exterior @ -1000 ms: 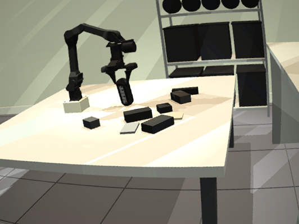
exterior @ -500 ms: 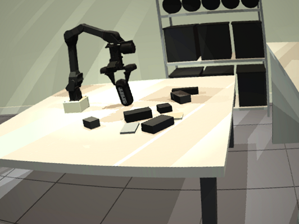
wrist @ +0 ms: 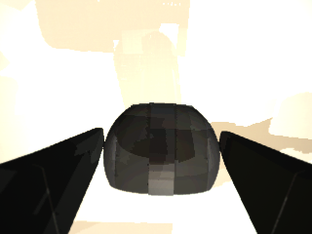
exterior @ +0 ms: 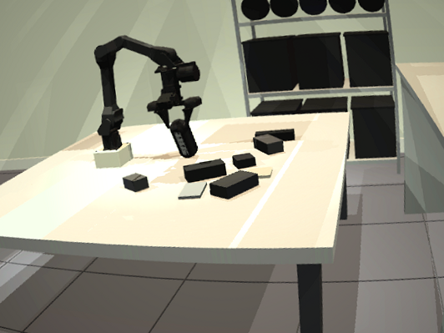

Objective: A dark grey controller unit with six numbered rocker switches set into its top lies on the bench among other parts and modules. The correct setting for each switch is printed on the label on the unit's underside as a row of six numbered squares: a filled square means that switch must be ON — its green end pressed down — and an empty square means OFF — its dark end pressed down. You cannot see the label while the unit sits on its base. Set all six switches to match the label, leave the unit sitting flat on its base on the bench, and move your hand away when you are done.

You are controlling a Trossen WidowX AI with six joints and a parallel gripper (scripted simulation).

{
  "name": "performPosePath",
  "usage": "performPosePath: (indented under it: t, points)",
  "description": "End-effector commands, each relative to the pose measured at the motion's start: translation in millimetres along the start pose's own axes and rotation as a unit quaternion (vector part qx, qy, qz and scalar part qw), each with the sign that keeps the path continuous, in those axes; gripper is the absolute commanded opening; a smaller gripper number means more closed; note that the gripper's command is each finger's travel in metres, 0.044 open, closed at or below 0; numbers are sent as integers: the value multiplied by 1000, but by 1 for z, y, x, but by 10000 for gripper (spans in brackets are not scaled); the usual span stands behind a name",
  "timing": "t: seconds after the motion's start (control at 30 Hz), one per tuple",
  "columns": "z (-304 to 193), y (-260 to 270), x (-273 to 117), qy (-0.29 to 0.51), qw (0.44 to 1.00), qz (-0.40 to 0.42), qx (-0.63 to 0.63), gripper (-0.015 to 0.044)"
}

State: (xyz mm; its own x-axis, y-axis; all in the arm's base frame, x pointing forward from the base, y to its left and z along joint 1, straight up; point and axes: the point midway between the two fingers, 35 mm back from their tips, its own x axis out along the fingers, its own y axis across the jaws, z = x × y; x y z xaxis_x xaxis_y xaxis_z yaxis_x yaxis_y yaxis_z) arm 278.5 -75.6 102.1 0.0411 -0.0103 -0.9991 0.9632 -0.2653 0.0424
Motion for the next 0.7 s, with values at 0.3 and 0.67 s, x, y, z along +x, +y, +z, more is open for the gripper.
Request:
performPosePath:
  t: [0.3, 0.67]
  points:
    - [9, -2, 6, -1, 1000, -5, -3, 338]
    - [17, -2, 10, -2, 1000, -5, -3, 338]
